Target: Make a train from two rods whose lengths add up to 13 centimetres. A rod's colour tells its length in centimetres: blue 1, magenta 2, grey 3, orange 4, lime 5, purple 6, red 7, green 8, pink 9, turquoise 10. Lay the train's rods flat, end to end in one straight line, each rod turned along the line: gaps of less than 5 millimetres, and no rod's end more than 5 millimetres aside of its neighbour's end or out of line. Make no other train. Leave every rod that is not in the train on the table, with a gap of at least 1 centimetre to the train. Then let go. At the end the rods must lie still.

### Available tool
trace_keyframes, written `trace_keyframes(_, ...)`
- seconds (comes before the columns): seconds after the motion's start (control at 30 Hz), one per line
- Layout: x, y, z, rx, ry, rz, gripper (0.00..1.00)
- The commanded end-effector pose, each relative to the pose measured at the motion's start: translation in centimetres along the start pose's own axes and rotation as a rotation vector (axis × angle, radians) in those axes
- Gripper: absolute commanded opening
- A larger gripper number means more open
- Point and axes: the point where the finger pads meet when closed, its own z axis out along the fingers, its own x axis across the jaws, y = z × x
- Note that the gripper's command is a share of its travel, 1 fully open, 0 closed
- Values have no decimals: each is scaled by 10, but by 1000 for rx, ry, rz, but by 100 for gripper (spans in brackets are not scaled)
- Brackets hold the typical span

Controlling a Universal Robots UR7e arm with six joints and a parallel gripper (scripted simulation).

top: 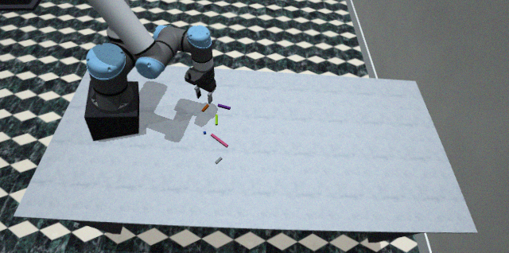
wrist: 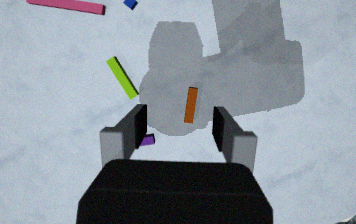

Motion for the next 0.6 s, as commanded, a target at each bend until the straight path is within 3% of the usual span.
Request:
trace_keyframes(0.0, -8, -5, 1, 1, 0, -71, 100)
trace_keyframes(0.27, -24, -14, 3, 2, 1, -215, 100)
trace_keyframes(0.57, -54, -34, 8, 2, 3, -495, 100)
